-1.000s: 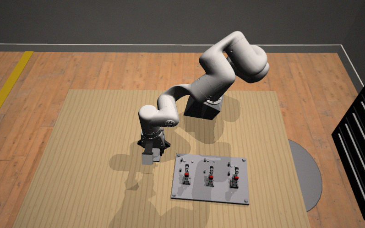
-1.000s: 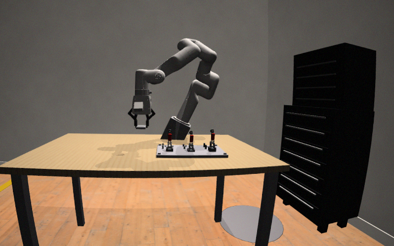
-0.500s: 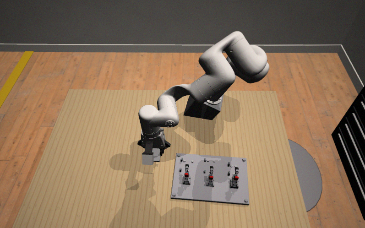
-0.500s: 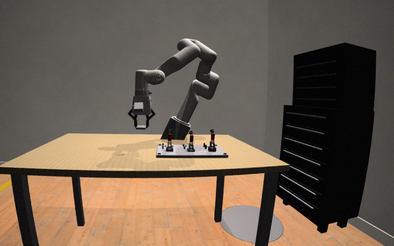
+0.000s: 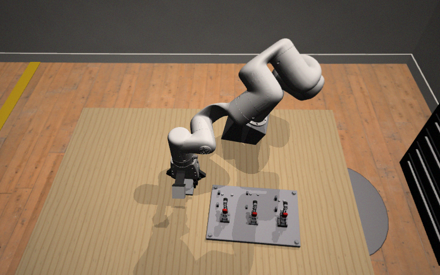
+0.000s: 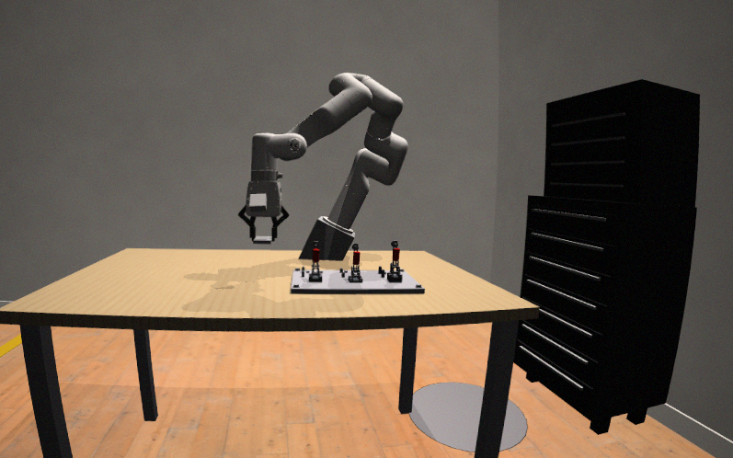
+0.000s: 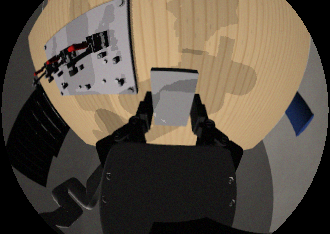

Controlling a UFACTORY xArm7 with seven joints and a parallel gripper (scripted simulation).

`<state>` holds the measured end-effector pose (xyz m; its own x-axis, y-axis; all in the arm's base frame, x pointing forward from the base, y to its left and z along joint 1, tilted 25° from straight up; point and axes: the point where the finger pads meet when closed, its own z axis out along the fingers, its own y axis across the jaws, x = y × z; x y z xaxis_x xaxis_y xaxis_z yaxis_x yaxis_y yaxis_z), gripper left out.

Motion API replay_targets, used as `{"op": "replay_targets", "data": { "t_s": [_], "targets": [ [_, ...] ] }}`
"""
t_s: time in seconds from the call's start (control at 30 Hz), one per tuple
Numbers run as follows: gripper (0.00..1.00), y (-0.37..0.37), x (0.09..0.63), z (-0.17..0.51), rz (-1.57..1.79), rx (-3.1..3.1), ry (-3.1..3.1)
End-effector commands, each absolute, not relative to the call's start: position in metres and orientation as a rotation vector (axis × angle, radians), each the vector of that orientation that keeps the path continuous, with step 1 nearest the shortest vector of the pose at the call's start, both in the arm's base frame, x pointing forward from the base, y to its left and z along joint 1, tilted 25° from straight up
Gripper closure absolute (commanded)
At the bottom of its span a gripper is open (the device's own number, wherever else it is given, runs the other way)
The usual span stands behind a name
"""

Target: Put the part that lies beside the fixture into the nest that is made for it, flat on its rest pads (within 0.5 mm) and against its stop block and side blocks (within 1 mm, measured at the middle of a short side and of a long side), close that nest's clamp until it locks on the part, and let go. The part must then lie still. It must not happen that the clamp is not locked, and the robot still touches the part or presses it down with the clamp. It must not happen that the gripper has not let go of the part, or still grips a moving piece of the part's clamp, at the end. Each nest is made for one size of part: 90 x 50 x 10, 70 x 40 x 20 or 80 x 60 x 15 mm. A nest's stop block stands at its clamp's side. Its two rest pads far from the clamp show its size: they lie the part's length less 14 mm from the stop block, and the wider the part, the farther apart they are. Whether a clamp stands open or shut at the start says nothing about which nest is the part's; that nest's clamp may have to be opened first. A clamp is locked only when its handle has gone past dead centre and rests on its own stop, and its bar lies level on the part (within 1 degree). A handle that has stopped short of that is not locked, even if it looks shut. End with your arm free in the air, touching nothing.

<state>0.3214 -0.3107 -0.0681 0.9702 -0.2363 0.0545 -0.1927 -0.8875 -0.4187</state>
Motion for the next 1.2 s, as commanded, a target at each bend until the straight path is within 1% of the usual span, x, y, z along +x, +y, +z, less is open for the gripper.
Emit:
{"op": "replay_targets", "data": {
  "t_s": [0.0,1.17],
  "targets": [
    [1.00,-0.311,0.320,-0.070,-0.149,-2.701,0.309],
    [1.00,-0.303,0.314,-0.084,-0.149,-2.701,0.309]
  ]
}}
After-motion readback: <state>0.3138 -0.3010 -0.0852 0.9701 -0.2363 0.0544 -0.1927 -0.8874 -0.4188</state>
